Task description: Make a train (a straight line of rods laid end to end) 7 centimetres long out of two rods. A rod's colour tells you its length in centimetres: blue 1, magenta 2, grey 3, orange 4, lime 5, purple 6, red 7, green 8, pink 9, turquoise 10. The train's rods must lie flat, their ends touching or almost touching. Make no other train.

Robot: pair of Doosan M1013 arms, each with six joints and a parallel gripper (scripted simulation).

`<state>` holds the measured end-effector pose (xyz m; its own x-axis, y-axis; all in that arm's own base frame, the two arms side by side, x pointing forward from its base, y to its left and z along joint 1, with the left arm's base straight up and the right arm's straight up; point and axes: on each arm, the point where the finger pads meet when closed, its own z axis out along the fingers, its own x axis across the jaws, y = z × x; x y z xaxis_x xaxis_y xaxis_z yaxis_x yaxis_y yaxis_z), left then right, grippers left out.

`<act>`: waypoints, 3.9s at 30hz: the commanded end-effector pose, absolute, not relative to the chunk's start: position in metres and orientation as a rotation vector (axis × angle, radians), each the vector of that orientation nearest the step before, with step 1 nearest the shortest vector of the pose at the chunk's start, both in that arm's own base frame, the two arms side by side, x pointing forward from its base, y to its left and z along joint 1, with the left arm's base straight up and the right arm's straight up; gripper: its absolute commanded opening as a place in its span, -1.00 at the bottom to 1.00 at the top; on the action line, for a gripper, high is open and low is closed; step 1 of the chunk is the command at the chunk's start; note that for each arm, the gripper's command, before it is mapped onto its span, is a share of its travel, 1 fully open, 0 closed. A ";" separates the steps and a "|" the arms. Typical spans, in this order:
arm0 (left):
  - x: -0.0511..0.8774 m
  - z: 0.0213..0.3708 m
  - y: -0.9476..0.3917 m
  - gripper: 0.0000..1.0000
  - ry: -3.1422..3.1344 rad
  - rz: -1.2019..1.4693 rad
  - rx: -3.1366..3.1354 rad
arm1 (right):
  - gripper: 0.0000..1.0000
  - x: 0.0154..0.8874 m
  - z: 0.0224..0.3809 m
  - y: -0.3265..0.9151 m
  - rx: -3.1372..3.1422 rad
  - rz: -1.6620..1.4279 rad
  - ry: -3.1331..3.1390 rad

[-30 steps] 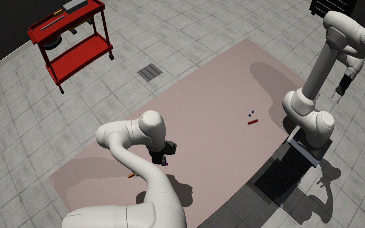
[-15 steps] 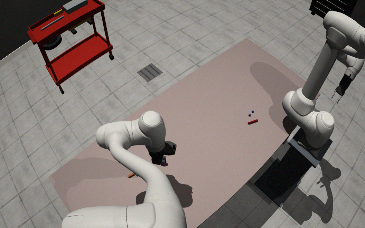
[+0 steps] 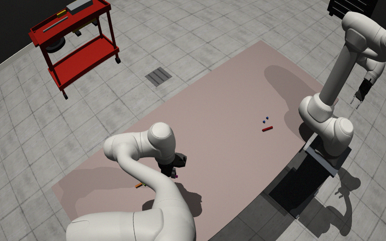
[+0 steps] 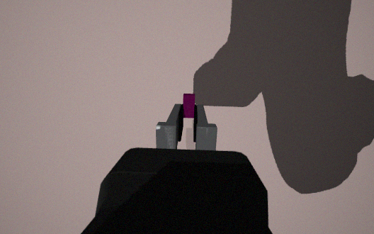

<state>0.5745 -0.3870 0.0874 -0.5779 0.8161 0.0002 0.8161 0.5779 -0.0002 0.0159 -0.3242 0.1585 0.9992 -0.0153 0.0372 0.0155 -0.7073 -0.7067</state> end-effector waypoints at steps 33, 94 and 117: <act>0.576 0.034 -0.388 -0.52 -2.792 0.000 -1.444 | 1.00 0.016 0.159 -0.324 -2.357 -0.052 0.000; 0.576 0.022 -0.388 -0.52 -2.792 0.000 -1.444 | 1.00 0.016 0.159 -0.324 -2.357 -0.052 0.000; 0.576 0.022 -0.388 -0.52 -2.792 0.000 -1.444 | 1.00 0.016 0.159 -0.324 -2.357 -0.052 0.000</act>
